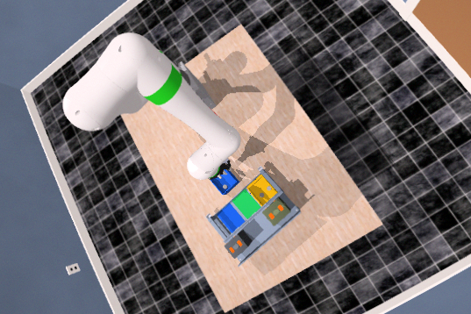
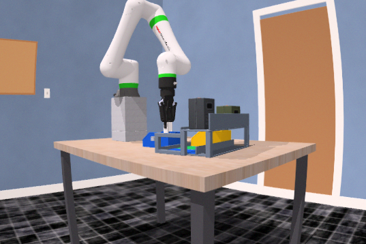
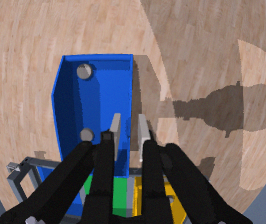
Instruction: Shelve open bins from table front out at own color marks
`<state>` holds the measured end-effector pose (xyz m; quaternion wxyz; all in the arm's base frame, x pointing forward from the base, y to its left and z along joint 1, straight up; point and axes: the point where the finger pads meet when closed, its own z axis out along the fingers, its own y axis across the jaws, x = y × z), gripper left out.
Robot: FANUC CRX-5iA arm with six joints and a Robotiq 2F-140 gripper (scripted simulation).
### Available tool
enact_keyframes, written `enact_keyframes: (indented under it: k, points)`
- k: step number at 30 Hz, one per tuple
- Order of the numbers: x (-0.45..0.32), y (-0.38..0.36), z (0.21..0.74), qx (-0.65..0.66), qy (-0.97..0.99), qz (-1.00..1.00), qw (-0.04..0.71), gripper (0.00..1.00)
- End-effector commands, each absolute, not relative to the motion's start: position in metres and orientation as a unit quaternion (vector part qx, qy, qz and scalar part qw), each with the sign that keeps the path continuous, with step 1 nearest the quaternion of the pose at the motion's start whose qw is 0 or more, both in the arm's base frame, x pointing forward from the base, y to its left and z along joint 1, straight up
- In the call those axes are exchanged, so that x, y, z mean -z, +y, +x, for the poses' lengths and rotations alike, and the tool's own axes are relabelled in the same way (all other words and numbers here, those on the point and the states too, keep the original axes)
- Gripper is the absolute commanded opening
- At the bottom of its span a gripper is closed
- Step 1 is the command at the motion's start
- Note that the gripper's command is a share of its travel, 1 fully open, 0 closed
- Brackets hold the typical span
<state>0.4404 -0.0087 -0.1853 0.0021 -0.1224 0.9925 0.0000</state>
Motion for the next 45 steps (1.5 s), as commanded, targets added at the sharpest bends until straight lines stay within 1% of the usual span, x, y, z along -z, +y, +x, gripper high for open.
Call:
enact_keyframes:
  k: [1,38,39,45]
  points:
    - [0.189,-0.009,0.441,0.000,0.992,-0.122,0.002,0.15]
    - [0.200,-0.009,0.441,0.000,0.992,-0.122,0.002,0.15]
    - [0.200,-0.009,0.441,0.000,0.992,-0.122,0.002,0.00]
    - [0.200,-0.009,0.441,0.000,0.992,-0.122,0.002,0.00]
